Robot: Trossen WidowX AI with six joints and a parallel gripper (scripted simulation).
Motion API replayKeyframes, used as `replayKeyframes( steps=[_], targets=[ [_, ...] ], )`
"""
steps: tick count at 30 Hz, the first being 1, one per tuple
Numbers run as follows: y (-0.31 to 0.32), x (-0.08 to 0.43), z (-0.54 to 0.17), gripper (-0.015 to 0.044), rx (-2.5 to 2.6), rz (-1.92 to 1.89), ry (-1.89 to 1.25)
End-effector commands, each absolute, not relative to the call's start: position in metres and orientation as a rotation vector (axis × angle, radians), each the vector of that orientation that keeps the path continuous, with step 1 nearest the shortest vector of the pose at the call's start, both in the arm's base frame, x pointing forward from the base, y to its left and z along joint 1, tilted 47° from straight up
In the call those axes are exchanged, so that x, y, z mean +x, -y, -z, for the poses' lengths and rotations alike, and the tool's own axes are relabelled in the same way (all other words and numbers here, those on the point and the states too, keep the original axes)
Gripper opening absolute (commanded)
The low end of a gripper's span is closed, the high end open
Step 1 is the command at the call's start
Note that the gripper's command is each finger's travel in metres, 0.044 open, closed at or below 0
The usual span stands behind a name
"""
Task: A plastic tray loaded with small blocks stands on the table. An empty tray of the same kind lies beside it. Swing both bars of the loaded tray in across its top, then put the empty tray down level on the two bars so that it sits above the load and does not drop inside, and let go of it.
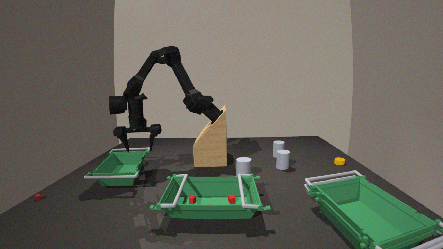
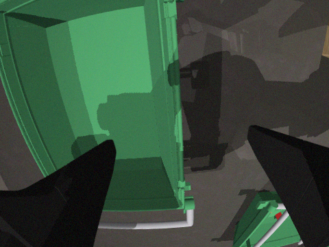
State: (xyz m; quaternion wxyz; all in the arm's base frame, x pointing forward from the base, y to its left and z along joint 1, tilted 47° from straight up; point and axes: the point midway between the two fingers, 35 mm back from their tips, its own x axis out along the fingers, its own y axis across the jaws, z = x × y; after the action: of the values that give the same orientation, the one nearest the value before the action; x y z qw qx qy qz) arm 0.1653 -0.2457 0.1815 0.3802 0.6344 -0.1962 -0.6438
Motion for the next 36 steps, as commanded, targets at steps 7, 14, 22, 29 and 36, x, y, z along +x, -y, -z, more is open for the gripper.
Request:
replayKeyframes(
  steps=[7, 14, 22, 29, 36],
  targets=[
    [0.266, 0.17, -0.163, 0.044, 1.633, 1.644, 0.507],
    [0.285, 0.173, -0.145, 0.044, 1.632, 1.645, 0.506],
    [0.305, 0.173, -0.125, 0.044, 1.63, 1.645, 0.506],
    [0.307, 0.173, -0.123, 0.0411, 1.63, 1.645, 0.506],
    [0.307, 0.173, -0.123, 0.0308, 1.63, 1.645, 0.506]
  ],
)
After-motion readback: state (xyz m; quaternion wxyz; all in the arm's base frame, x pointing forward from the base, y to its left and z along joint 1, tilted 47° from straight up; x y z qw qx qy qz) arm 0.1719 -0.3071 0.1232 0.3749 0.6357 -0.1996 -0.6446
